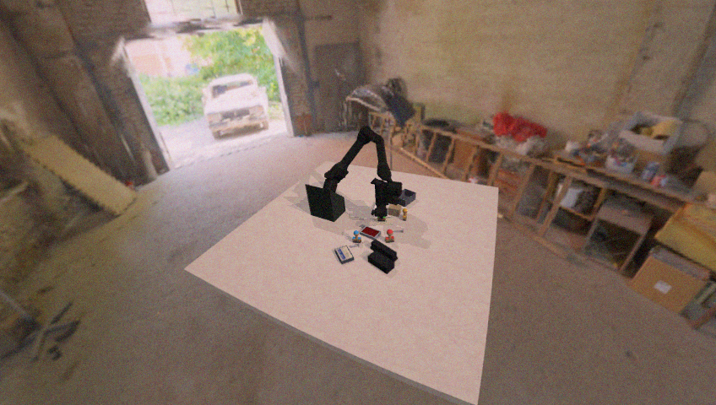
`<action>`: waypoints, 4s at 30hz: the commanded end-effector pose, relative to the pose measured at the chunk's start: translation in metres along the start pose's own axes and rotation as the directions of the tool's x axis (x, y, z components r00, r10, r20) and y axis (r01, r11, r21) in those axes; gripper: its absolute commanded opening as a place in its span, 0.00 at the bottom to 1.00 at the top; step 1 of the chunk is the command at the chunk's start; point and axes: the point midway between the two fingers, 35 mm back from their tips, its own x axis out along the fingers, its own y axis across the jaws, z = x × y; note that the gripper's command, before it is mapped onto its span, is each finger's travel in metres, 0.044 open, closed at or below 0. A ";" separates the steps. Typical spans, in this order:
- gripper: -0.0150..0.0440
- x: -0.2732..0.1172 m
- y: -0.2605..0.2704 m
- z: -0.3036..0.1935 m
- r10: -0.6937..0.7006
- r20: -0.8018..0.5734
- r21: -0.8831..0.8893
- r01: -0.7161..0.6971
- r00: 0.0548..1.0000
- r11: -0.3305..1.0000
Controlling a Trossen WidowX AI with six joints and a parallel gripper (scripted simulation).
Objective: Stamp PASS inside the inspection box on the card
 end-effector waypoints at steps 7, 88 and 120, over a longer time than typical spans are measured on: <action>0.25 -0.015 0.000 0.002 -0.002 0.003 -0.006 0.002 1.000 1.000; 0.25 -0.014 0.102 0.001 0.002 0.002 -0.010 -0.002 1.000 1.000; 0.69 0.007 0.104 0.001 0.008 0.009 -0.017 -0.008 1.000 1.000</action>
